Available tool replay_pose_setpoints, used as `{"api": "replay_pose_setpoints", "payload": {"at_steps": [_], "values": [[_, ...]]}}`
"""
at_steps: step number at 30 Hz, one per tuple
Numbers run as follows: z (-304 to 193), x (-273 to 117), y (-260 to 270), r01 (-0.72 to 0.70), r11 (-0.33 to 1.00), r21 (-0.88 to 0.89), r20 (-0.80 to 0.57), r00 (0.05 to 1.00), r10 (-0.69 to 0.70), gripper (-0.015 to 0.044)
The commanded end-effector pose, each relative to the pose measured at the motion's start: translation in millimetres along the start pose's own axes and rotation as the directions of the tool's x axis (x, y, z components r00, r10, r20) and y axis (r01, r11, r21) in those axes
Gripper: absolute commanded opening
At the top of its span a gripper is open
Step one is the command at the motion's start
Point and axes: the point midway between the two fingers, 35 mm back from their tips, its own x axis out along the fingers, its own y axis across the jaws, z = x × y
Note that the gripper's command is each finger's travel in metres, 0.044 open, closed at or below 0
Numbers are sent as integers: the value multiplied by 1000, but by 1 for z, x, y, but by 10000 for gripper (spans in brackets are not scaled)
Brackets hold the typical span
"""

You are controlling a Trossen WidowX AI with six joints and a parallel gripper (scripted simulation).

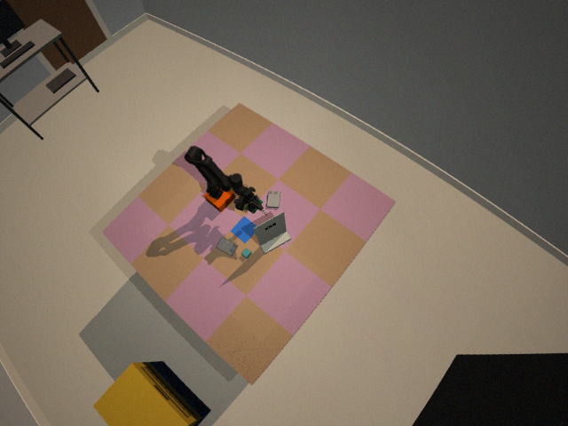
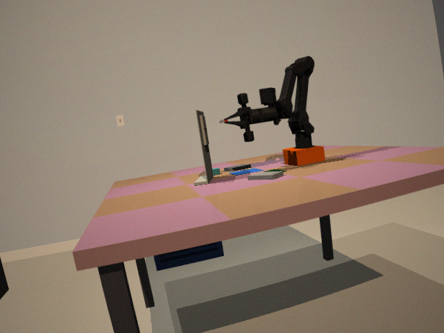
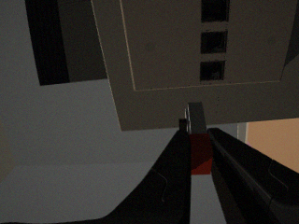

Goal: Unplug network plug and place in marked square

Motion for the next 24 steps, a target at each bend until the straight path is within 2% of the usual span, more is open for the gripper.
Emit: {"api": "replay_pose_setpoints", "payload": {"at_steps": [1,24], "values": [[0,-1,9,-9,1000,3,5,1000,9,0],[5,-16,31,4,1000,-5,9,1000,-4,0]]}}
